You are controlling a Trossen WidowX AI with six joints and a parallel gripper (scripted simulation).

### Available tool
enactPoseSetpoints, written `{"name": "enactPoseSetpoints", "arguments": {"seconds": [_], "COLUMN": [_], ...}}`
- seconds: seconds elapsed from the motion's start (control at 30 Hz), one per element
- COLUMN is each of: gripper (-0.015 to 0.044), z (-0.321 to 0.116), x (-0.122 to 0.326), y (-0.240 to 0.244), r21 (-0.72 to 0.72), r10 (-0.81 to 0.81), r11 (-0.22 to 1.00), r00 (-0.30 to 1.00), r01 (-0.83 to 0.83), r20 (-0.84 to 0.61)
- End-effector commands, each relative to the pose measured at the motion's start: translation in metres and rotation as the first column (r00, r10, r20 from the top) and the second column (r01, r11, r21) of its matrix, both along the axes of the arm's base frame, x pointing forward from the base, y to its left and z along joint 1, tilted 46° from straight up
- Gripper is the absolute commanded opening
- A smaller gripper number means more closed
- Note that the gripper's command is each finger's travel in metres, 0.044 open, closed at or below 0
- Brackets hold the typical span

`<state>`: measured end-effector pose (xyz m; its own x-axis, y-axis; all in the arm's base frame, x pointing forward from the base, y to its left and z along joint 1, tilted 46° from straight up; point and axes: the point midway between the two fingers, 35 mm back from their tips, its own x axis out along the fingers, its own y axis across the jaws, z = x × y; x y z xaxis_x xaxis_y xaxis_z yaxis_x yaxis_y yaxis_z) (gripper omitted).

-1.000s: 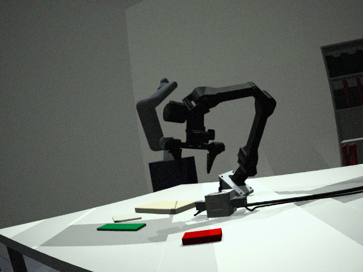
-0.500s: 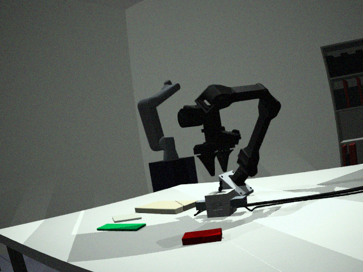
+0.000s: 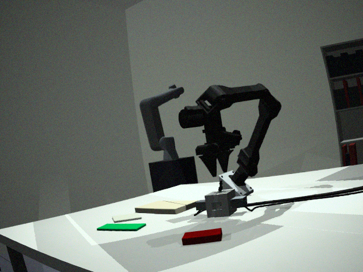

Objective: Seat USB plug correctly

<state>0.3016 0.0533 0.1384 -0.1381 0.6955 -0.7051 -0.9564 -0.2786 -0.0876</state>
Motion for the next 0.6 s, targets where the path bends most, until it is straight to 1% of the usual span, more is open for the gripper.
{"name": "enactPoseSetpoints", "arguments": {"seconds": [0.0, 0.57], "gripper": [0.044, 0.044], "z": [-0.004, -0.016], "x": [-0.002, -0.004], "y": [0.003, 0.015], "r21": [0.0, 0.0], "r10": [0.003, 0.003], "r11": [1.0, 1.0], "r00": [1.0, 1.0], "r01": [-0.003, -0.003], "r20": [-0.005, -0.004]}}
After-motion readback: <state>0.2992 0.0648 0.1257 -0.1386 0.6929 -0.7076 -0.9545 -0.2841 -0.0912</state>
